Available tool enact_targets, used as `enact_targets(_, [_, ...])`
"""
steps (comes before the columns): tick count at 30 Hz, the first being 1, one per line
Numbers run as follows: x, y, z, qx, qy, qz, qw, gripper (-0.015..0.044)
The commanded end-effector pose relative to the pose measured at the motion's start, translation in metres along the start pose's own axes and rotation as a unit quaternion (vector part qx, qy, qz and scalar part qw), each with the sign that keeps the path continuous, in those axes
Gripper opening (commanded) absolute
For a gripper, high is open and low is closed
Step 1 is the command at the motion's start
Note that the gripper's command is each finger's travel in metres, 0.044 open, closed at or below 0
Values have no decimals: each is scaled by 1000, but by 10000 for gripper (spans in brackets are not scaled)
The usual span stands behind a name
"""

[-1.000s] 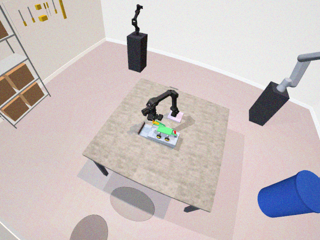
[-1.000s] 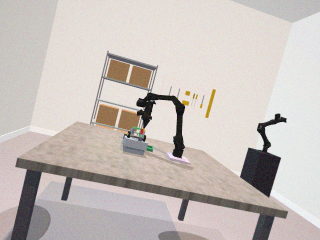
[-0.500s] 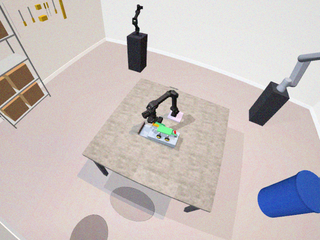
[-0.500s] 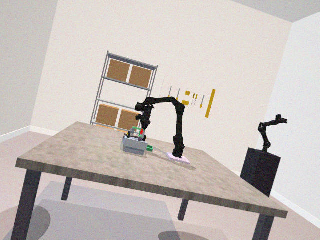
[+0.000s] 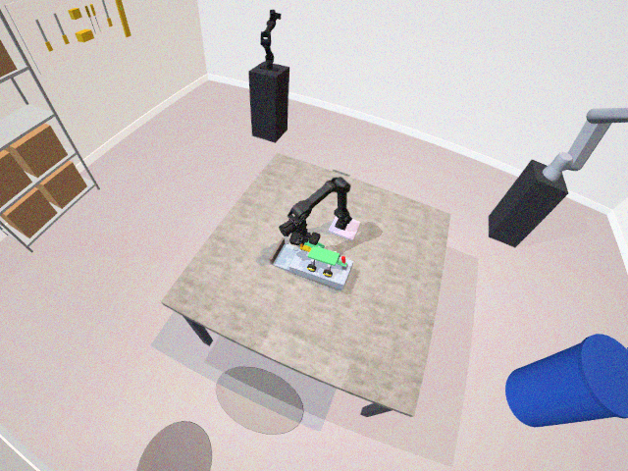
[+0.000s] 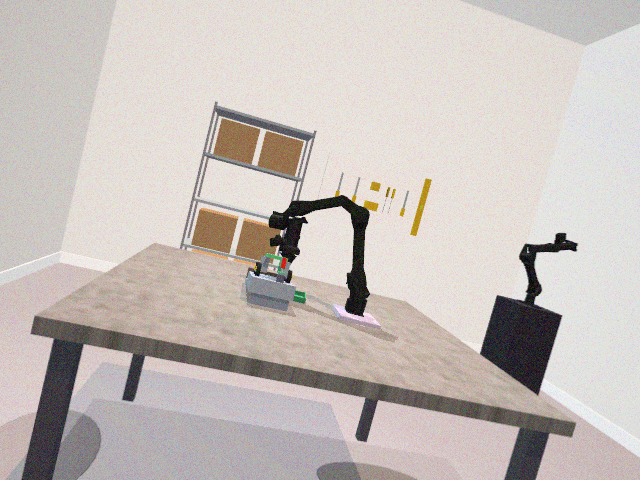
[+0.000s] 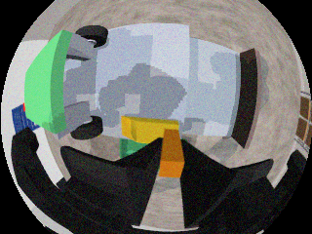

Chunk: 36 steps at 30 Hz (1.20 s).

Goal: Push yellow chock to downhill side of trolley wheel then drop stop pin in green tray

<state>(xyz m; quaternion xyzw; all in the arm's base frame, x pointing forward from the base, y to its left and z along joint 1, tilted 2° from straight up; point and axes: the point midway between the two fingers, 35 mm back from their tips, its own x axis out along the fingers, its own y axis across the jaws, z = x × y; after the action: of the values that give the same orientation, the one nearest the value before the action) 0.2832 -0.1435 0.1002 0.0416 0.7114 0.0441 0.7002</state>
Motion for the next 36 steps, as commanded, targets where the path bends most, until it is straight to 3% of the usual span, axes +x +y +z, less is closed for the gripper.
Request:
enact_targets(1, [1, 3, 0, 3, -1, 2, 1000, 0])
enact_targets(36, [2, 33, 1, 3, -1, 3, 1000, 0])
